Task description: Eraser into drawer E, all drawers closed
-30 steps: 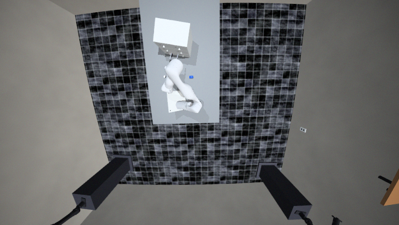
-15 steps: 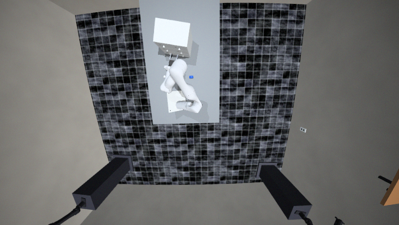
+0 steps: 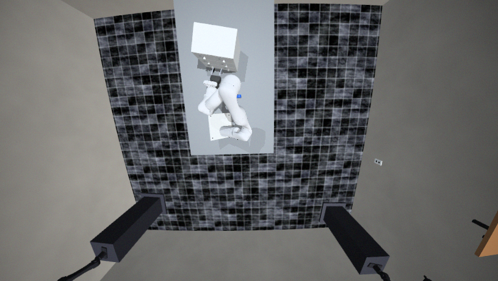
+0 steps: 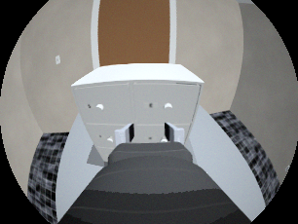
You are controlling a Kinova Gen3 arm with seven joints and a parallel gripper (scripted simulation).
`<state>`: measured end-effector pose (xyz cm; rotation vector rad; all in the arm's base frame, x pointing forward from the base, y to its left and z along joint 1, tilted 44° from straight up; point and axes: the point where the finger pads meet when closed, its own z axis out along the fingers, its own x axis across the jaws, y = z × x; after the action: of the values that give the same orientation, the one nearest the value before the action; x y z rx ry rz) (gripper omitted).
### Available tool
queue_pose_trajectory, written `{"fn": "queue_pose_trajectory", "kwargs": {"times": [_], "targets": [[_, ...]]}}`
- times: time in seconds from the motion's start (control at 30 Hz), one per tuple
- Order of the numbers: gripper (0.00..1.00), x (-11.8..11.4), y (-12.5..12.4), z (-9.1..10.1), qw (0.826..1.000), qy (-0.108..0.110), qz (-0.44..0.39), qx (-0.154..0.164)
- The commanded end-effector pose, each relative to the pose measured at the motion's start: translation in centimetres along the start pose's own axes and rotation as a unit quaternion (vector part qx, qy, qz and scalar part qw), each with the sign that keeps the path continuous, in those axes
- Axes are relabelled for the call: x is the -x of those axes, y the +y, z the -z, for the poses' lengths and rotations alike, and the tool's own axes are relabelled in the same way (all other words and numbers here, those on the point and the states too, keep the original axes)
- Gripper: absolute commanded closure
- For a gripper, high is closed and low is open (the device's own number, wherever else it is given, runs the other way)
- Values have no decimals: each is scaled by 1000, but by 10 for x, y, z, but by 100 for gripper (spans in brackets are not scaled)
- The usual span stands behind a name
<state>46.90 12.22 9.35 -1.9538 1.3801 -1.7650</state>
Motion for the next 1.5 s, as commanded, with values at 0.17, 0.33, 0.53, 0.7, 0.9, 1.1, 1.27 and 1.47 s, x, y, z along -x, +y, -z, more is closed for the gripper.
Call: {"fn": "queue_pose_trajectory", "kwargs": {"times": [0.17, 0.33, 0.53, 0.7, 0.9, 1.1, 1.27, 1.47], "targets": [[0, -1, -10, 7, 1000, -1, -10, 30], [0, -2, -12, 12, 999, -1, -10, 54], [0, -1, -13, 16, 997, -2, -10, 74], [0, -2, -15, 20, 995, -2, -10, 100], [0, -2, -17, 26, 991, -2, -10, 132], [0, -2, -19, 31, 988, -2, -10, 154], [0, -2, -21, 36, 983, -3, -10, 183], [0, -2, -23, 43, 976, -3, -10, 218]]}}
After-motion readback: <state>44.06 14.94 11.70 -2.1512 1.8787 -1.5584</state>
